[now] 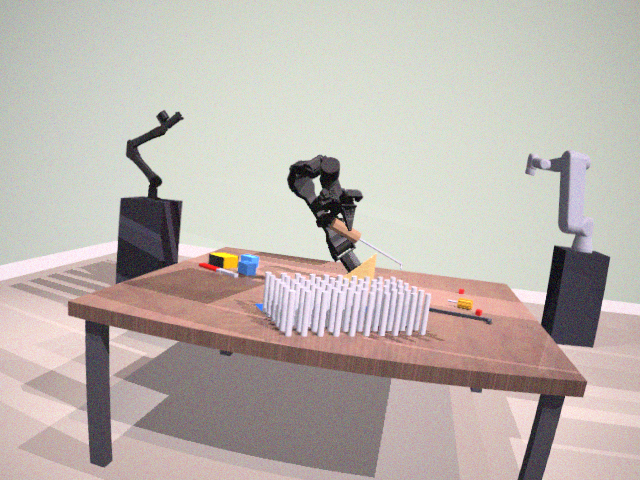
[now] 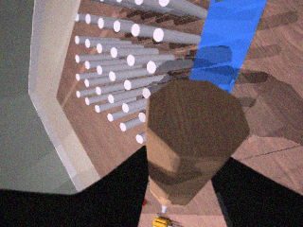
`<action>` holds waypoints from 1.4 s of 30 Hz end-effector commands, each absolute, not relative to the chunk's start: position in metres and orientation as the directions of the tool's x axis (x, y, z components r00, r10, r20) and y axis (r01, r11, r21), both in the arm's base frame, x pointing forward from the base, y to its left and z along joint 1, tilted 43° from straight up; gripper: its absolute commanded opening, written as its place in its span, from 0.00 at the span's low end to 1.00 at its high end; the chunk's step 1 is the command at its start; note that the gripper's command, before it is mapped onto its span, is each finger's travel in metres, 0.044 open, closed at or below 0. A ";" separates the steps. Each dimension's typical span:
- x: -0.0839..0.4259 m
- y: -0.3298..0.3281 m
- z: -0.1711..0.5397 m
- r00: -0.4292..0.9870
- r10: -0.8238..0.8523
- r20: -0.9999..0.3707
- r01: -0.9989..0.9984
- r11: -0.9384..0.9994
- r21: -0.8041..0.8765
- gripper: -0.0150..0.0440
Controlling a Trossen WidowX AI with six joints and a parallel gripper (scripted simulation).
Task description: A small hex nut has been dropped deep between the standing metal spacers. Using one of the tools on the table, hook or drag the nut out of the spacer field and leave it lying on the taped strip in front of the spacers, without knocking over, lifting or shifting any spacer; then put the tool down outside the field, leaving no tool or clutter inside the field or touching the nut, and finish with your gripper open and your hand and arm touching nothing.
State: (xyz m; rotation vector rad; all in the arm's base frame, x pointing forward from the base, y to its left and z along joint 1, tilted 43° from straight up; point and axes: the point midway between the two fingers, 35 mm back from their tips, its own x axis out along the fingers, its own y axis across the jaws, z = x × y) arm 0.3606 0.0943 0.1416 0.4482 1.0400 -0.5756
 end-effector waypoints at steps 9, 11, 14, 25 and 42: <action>0.359 0.130 0.126 0.366 -0.213 -0.906 0.401 0.915 -0.053 0.25; 0.358 0.137 0.122 0.363 -0.211 -0.908 0.346 0.935 -0.079 0.25; 0.358 0.147 0.117 0.359 -0.208 -0.910 0.254 0.960 -0.120 0.25; 0.353 0.185 0.098 0.347 -0.200 -0.916 -0.102 0.963 -0.249 0.25; 0.336 0.243 0.065 0.331 -0.194 -0.923 -0.607 0.705 -0.366 0.25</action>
